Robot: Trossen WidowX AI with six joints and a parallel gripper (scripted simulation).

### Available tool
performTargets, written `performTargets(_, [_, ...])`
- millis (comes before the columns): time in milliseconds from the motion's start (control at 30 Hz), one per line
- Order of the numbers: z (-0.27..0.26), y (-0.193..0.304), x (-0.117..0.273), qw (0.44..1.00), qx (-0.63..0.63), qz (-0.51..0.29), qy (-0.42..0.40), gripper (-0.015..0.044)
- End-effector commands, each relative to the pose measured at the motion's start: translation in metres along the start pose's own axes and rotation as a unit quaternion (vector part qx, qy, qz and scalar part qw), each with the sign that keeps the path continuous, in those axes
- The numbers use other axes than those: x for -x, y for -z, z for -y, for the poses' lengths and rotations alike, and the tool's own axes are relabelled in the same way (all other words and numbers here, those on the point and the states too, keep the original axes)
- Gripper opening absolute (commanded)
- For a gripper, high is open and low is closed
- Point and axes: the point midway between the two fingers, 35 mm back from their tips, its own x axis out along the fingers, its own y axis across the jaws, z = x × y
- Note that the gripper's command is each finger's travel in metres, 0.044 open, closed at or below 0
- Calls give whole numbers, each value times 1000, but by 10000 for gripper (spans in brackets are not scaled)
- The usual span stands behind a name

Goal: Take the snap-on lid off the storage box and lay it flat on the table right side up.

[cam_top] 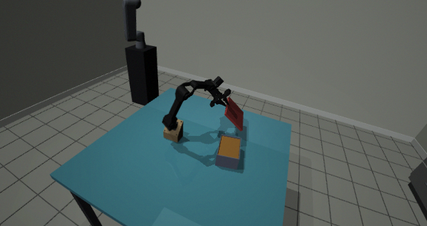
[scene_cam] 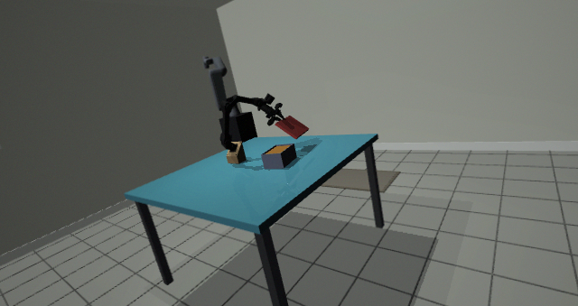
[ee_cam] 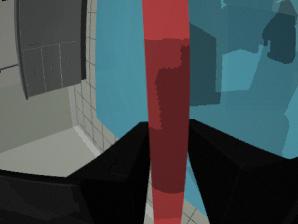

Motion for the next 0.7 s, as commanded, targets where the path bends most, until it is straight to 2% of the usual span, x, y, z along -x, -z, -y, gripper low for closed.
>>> performTargets(0, [-3,8,4,1000,-4,1,-6,0])
performTargets(667, [9,14,-5,1000,-4,1,-6,0])
